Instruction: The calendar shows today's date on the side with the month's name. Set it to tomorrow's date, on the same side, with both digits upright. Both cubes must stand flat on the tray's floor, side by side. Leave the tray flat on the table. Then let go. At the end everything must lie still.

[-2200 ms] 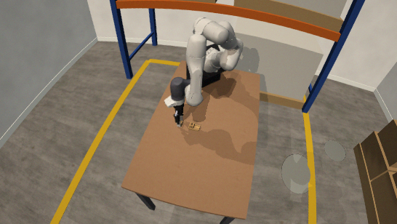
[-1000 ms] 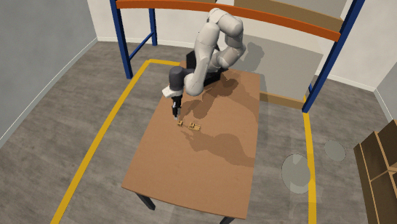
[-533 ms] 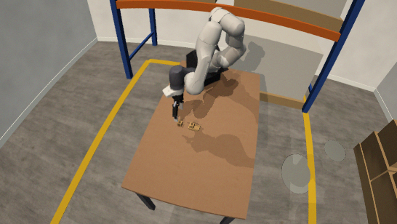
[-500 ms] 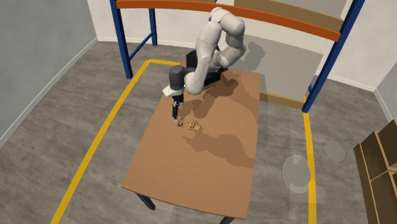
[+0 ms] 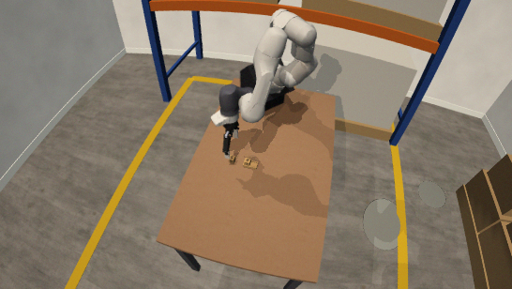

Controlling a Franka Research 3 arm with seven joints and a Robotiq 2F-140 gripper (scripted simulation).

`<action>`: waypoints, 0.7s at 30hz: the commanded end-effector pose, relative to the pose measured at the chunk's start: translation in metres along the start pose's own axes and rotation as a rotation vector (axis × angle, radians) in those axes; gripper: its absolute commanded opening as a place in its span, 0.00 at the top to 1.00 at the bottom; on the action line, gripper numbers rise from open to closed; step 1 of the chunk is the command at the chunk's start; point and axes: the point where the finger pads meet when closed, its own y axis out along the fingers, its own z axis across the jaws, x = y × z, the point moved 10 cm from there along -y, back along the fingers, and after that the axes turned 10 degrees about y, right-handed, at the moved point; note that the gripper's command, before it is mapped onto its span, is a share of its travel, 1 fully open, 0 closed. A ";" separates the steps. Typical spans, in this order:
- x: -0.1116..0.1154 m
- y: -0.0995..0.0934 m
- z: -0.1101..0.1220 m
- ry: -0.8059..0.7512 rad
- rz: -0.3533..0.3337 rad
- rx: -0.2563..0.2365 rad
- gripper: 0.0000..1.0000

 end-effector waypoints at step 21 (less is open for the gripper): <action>0.085 0.000 0.016 0.017 0.002 0.005 0.71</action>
